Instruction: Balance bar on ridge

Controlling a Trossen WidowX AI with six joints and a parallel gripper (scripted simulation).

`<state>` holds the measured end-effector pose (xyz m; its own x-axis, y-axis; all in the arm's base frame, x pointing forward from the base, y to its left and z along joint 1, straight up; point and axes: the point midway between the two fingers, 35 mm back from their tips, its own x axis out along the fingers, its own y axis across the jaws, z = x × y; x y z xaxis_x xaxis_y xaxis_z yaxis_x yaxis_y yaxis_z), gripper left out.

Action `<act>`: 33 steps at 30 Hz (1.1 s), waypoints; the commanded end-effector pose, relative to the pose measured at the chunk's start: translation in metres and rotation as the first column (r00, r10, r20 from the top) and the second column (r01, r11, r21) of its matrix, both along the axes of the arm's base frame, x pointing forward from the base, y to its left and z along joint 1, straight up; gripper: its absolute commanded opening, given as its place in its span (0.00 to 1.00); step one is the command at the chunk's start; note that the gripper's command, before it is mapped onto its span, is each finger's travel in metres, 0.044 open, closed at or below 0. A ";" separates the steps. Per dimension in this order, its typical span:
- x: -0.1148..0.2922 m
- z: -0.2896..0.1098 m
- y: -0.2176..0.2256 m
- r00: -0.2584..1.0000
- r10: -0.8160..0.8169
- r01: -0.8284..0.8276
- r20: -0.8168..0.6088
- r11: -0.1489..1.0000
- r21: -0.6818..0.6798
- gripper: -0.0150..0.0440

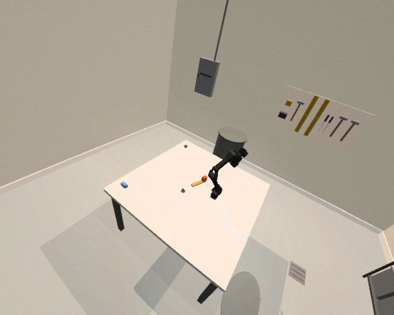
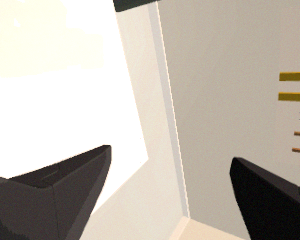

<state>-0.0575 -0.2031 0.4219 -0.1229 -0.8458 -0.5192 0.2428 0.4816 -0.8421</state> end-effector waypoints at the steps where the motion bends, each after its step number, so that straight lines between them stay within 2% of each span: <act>1: 0.007 -0.009 -0.007 0.999 0.040 -0.040 0.016 0.999 0.033 0.79; 17: 0.051 -0.042 -0.028 0.970 0.232 -0.241 0.070 0.959 0.148 0.79; 33: 0.102 -0.077 -0.035 0.907 0.405 -0.420 0.112 0.867 0.269 0.79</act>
